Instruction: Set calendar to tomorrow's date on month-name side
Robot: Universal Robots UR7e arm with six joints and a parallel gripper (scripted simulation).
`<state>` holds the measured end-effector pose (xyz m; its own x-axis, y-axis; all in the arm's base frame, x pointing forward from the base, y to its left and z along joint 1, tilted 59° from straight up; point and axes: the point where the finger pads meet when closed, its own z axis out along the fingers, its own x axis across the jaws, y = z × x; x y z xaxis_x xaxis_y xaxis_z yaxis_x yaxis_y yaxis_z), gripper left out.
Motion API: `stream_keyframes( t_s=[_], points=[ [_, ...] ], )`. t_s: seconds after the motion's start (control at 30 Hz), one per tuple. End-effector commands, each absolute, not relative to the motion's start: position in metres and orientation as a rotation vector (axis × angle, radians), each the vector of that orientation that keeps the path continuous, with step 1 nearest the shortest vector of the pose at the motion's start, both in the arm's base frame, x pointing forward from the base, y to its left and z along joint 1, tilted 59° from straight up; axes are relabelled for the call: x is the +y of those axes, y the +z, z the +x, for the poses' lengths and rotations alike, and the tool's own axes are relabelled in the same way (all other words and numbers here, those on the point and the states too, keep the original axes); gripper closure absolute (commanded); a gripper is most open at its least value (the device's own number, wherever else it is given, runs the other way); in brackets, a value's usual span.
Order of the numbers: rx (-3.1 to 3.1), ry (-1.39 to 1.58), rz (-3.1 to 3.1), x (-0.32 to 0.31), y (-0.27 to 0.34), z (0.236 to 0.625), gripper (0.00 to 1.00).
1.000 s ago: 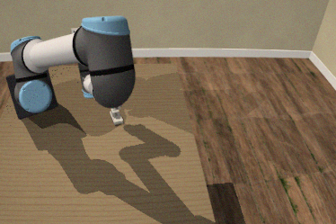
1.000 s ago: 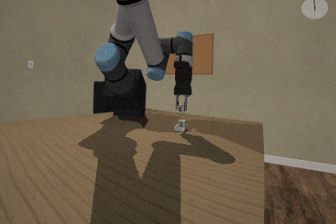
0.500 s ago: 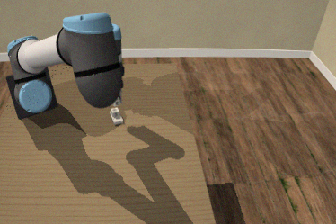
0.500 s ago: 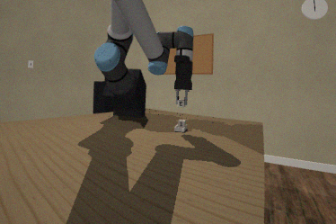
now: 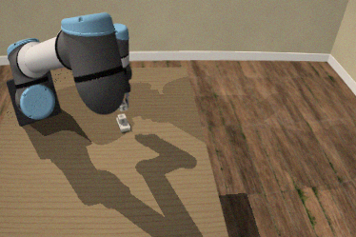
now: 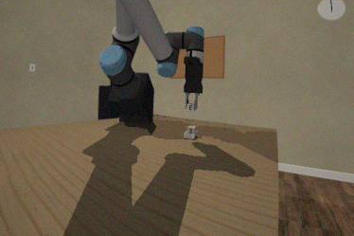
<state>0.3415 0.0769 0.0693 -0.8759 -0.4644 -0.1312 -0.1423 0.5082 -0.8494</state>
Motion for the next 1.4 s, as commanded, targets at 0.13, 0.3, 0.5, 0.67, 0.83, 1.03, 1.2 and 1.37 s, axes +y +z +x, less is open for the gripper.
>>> stream_keyframes(
  t_s=[0.13,0.3,0.5,0.67,0.83,1.03,1.2,1.37],
  points=[
    [2.412,-1.312,-0.505,0.077,0.069,0.341,0.43],
    [2.413,-1.293,-0.459,0.072,0.076,0.343,0.43],
    [2.400,-1.196,-0.207,0.043,0.115,0.350,0.43],
    [2.383,-1.156,-0.100,0.029,0.132,0.351,0.43],
    [2.328,-1.077,0.109,0.000,0.166,0.349,0.43],
    [2.305,-1.053,0.174,-0.009,0.177,0.347,0.43],
    [2.305,-1.053,0.174,-0.009,0.177,0.347,0.43],
    [2.305,-1.053,0.174,-0.009,0.177,0.347,0.43]
  ],
)
